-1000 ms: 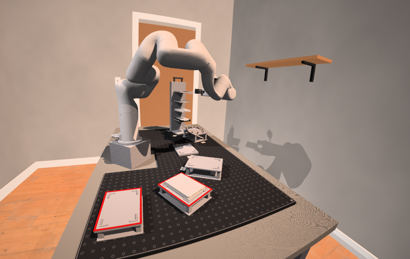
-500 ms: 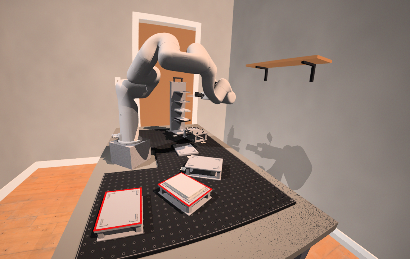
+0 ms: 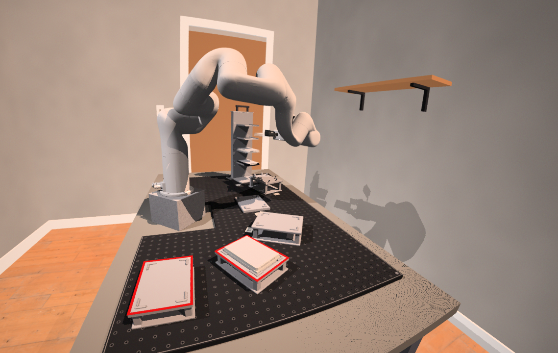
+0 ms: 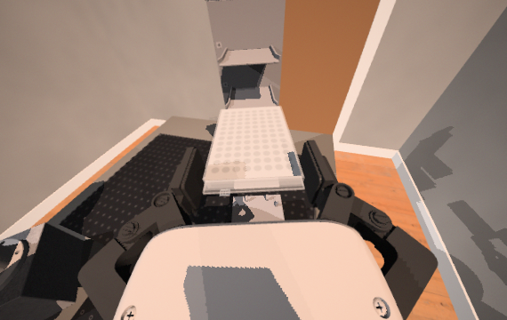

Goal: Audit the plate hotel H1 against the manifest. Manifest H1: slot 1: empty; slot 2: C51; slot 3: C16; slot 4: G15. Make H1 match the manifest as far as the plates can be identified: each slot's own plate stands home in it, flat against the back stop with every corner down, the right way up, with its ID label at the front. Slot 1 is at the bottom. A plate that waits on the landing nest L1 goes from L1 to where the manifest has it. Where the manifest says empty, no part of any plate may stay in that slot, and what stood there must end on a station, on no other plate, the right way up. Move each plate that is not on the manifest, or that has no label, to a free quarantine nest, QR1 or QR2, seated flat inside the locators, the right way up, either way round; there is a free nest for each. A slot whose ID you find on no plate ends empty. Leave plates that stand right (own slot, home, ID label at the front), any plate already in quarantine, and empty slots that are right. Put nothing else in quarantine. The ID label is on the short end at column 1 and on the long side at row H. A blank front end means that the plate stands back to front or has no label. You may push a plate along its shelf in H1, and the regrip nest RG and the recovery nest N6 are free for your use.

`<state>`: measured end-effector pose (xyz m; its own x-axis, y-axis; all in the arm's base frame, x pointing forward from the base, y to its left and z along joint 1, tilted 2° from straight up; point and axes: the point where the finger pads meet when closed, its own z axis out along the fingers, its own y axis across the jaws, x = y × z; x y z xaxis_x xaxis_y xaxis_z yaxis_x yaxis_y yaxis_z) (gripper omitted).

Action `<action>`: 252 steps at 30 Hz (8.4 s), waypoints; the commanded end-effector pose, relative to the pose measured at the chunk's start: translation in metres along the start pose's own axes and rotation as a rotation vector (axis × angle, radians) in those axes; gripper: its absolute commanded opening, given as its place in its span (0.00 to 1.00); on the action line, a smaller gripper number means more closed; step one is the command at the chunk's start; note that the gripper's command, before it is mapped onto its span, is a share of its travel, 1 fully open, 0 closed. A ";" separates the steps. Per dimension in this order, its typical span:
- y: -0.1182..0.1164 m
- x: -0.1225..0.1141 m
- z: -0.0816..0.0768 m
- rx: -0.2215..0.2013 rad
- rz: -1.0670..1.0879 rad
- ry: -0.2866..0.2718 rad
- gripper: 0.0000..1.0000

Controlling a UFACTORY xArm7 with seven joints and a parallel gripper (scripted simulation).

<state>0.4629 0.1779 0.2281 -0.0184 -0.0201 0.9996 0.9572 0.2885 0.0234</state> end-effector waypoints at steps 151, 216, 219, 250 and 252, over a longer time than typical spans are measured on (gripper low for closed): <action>0.001 -0.214 0.000 0.000 -0.004 -0.001 0.00; 0.001 -0.232 0.000 0.000 -0.004 0.000 0.00; 0.001 -0.233 0.000 0.000 -0.004 0.000 0.00; 0.001 -0.233 0.000 0.000 -0.004 0.000 1.00; 0.001 -0.233 0.000 0.000 -0.004 0.000 1.00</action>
<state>0.4674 0.1827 -0.0064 -0.0186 -0.0204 0.9996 0.9572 0.2886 0.0237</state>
